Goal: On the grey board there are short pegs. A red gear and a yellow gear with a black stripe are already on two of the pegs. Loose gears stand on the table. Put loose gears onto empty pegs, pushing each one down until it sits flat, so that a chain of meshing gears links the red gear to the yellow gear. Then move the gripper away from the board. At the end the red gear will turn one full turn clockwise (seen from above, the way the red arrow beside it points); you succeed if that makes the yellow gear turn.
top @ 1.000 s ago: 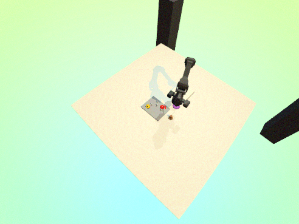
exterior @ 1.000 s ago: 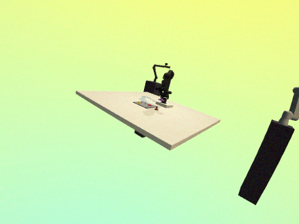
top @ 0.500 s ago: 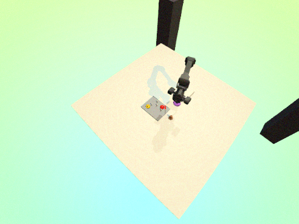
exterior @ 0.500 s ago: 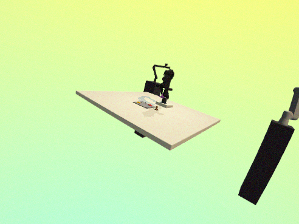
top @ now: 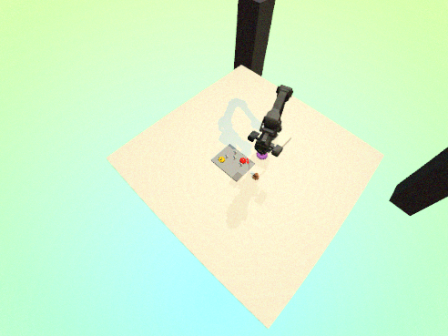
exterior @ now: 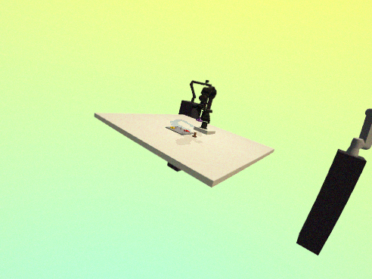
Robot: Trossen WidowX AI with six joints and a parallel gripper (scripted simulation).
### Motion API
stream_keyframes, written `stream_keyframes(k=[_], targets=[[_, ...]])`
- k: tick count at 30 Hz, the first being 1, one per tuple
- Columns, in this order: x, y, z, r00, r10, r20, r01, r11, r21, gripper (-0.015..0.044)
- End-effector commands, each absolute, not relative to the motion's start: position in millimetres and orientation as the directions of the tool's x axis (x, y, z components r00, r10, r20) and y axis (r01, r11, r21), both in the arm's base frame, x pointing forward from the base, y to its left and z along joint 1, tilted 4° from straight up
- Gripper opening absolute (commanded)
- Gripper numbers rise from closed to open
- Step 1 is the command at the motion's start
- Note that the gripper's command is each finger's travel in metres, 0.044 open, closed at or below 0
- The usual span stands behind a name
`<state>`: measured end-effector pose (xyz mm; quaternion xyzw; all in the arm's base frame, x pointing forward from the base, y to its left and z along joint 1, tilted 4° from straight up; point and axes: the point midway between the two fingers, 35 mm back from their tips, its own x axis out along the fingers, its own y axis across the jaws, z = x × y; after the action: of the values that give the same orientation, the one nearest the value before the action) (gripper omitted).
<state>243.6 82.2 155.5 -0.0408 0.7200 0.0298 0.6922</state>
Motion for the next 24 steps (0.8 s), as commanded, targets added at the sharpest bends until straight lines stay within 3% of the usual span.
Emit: stream_keyframes(k=[1, 24], targets=[[249.7, 74.8, 151.4, -0.034, -0.020, -0.999, -0.103, 0.995, -0.017, 0.0000], [274.2, 30.8, 127.1, -0.035, -0.029, -0.999, -0.083, 0.996, -0.026, 0.0000]])
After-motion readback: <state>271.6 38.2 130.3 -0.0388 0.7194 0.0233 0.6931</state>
